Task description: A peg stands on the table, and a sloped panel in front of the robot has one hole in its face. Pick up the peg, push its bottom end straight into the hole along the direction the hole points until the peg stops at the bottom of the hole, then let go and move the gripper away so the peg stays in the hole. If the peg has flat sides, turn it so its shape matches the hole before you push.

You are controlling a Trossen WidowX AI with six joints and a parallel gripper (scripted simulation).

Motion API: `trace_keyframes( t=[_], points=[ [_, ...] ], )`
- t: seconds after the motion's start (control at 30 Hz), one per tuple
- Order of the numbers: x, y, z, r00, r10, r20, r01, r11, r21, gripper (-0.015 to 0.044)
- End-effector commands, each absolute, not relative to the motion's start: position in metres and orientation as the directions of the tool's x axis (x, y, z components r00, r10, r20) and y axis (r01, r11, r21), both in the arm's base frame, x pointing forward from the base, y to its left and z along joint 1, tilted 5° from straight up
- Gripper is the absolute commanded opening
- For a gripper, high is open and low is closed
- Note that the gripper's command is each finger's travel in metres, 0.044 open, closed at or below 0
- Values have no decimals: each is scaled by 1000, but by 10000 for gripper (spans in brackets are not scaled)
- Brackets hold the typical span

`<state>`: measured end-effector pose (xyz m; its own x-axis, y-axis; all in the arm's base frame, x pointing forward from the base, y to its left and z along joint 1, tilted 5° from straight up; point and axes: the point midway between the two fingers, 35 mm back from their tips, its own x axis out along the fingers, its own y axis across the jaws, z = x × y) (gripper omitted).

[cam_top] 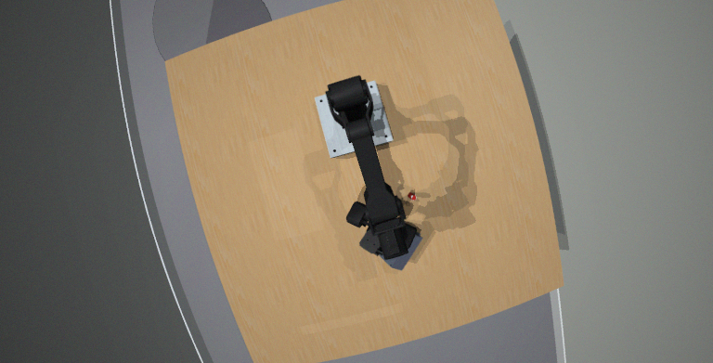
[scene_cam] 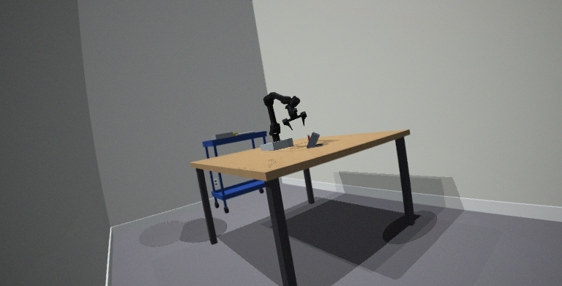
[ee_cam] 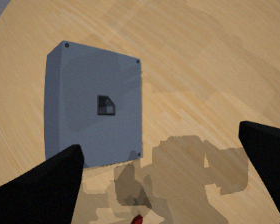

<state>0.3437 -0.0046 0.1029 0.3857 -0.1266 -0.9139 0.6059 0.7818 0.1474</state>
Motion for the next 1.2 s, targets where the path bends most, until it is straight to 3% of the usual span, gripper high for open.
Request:
trace_keyframes(
  t=[0.0, 0.77, 1.17],
  points=[
    [341, 19, 95, 329, -84, -941, 527, 843, 109, 440],
    [299, 122, 57, -39, -19, -999, 60, 998, -22, 440],
    [296, 125, 51, -50, -21, -999, 46, 999, -23, 440]
  ],
)
